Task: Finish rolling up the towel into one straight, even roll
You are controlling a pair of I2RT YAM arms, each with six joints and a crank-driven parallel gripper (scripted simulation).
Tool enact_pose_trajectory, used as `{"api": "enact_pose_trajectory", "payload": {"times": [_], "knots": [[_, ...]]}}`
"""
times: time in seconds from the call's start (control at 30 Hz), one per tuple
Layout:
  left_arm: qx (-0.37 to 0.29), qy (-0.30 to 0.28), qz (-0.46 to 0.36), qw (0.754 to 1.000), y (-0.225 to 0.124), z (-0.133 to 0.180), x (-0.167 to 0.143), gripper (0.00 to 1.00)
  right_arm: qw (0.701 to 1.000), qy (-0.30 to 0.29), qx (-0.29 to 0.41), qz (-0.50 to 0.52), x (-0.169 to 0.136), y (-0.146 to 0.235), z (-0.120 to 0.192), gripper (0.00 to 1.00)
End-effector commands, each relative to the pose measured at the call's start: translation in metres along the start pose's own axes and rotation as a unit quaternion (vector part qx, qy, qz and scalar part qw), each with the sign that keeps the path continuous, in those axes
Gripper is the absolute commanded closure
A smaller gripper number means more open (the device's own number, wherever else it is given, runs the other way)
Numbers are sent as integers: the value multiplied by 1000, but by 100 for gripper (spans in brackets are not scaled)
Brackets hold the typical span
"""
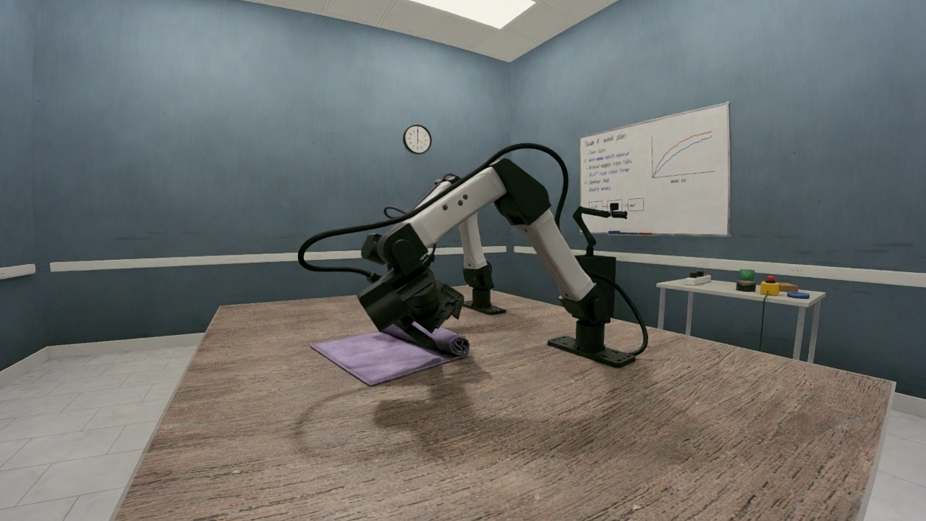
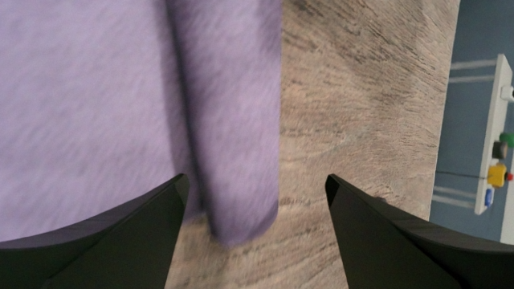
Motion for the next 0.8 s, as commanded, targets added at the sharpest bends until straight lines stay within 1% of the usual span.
{"api": "enact_pose_trajectory", "payload": {"times": [0.0,0.13,0.17,0.23,0.37,0.57,0.73,0.77], "knots": [[-16,16,1,1000,-4,25,-1,15,998,-2,48,-42,0,5,-2,71],[-16,16,1,1000,-4,38,-1,15,993,-4,87,-74,0,2,-2,71],[-16,16,1,1000,-4,38,-1,15,992,-5,98,-83,0,2,-1,71],[-16,16,1,1000,-4,38,-1,15,992,-5,98,-83,0,2,-1,71],[2,14,-13,1000,-6,37,0,13,983,-8,143,-119,0,-1,-1,71],[83,3,-74,994,-17,29,2,11,961,-12,213,-177,0,-6,-1,71],[178,-9,-145,973,-29,18,3,9,937,-16,269,-223,-1,-9,-2,71],[178,-9,-145,973,-29,18,3,9,937,-16,269,-223,-1,-9,-2,71]]}}
Point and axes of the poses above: on each arm, the point where the finger pads meet when closed, its own z axis back along the fingers, its own y axis across the jaws, x = y × z, the point moved 3 cm from there along z, back along the fingers, and after that the axes turned 6 degrees about z, right-handed, at the moved point
